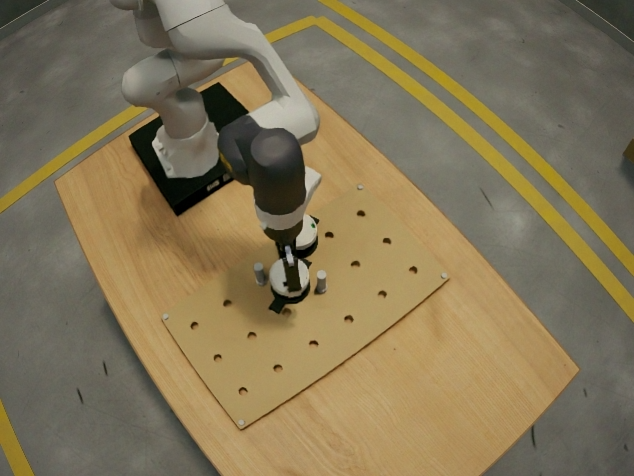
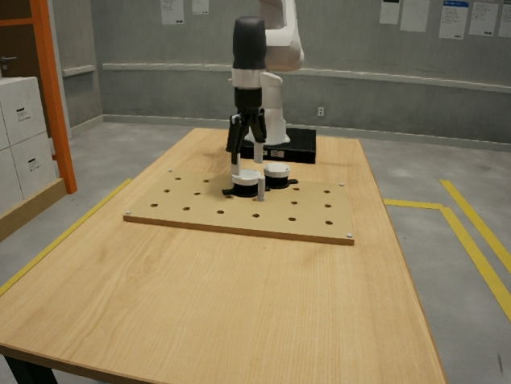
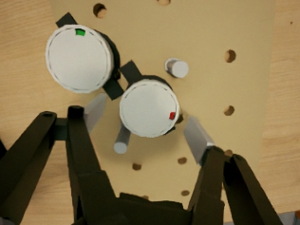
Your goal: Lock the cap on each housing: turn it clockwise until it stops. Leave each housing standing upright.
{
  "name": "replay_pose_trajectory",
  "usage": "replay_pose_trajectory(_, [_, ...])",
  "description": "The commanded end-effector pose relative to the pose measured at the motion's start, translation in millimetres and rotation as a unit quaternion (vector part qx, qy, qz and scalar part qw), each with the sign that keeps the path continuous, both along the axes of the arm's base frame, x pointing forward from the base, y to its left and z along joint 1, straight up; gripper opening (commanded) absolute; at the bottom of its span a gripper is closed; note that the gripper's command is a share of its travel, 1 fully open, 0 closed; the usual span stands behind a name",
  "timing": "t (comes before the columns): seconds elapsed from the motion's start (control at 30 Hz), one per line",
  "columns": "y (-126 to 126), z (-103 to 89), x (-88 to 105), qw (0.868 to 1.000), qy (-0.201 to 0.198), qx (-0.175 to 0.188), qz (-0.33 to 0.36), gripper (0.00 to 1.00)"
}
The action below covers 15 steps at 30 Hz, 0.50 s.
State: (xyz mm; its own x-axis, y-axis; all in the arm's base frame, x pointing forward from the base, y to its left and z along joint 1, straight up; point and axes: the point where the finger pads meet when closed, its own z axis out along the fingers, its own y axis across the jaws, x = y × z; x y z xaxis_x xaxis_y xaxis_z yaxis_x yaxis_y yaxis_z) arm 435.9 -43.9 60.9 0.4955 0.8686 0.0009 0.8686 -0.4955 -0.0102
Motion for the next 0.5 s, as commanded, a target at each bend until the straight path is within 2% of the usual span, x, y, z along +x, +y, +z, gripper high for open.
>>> replay_pose_trajectory(0.0, [-2,-3.5,1.9,1.0,-0.004,-0.002,-0.001,0.78])
replay_pose_trajectory(0.47, [-2,-16.6,1.9,1.0,-0.004,-0.002,-0.002,0.78])
